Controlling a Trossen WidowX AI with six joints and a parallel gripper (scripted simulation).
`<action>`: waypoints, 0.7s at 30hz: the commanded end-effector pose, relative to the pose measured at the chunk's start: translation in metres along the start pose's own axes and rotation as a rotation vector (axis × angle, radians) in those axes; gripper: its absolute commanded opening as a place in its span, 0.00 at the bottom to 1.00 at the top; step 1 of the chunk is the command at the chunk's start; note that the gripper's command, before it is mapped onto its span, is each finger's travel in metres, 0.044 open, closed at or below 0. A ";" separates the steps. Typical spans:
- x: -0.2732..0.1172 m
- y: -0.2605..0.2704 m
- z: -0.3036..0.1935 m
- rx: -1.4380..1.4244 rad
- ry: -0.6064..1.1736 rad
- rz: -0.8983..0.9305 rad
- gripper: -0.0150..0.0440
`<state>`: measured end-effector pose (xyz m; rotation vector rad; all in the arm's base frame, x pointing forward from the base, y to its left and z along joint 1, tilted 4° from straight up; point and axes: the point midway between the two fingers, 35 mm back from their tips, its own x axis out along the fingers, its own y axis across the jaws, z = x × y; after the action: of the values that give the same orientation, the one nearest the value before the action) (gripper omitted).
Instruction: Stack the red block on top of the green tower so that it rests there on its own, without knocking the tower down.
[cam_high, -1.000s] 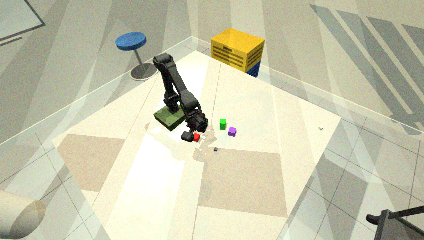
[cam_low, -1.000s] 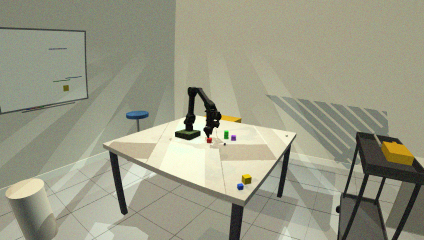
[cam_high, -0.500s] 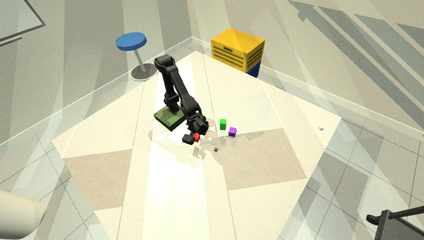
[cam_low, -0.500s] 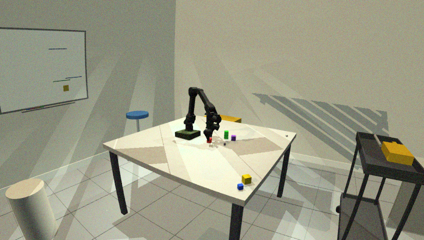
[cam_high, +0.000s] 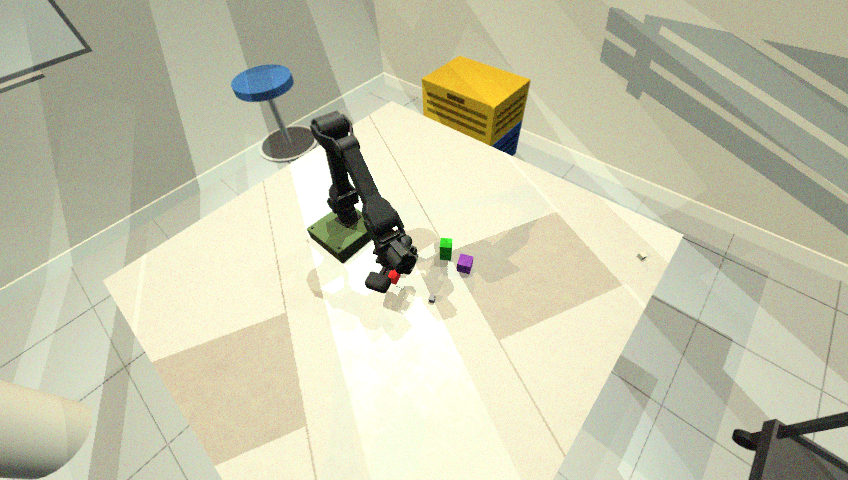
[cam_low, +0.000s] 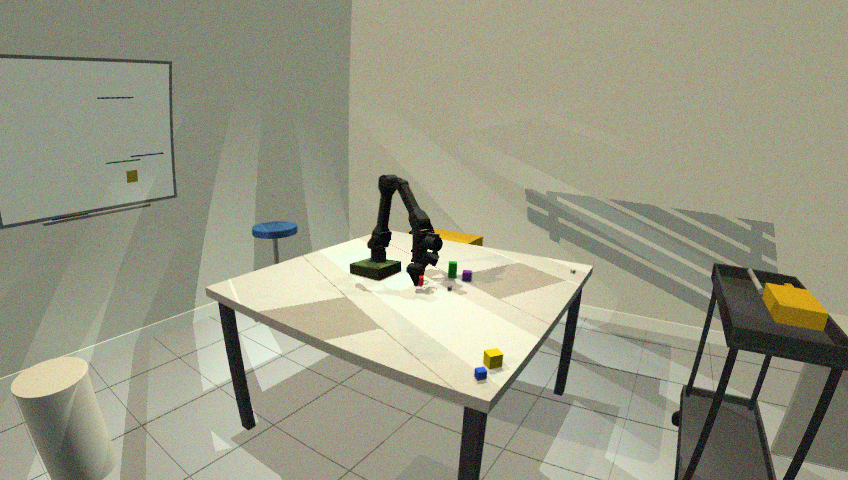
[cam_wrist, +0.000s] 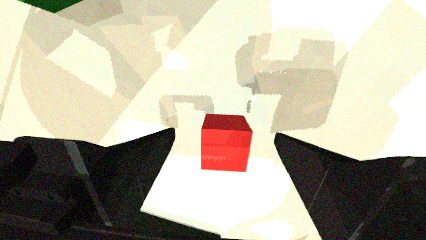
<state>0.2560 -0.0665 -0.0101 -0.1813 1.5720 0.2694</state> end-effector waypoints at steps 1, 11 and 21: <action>0.002 0.000 -0.001 0.004 0.004 -0.001 1.00; 0.002 0.000 -0.001 0.004 0.004 -0.001 1.00; 0.002 0.000 -0.001 0.004 0.004 -0.001 0.60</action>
<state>0.2545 -0.0661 -0.0119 -0.1806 1.5756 0.2704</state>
